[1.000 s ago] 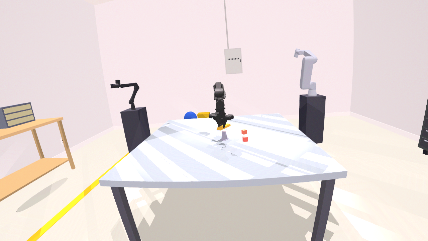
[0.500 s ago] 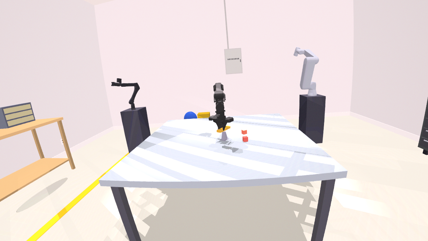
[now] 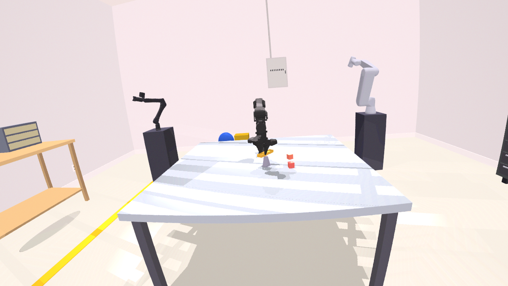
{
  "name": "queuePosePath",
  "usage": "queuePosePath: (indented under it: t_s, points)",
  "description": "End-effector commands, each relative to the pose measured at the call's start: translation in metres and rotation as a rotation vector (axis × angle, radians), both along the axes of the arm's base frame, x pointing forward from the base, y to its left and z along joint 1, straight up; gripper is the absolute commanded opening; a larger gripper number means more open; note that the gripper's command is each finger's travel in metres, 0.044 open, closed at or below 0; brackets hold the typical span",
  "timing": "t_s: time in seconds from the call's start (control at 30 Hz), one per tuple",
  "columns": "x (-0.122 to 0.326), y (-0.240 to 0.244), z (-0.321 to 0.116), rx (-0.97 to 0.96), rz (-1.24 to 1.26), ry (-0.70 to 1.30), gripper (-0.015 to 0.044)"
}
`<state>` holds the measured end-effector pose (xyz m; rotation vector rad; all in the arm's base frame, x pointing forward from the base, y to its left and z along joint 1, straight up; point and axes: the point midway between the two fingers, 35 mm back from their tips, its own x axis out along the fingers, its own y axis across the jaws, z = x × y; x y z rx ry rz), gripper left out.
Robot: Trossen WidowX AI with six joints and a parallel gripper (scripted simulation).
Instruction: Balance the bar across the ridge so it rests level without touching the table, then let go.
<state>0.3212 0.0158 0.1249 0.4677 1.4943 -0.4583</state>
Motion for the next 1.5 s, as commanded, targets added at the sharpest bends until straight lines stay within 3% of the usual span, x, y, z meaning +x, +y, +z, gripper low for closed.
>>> queuePosePath:
  t_s: [0.0, 1.47]
  points:
    - [-0.0003, 0.0003, -0.0003, 0.003, 0.001, 0.0, 0.0]
    - [-0.0003, 0.0004, -0.004, 0.003, 0.001, 0.0, 0.0]
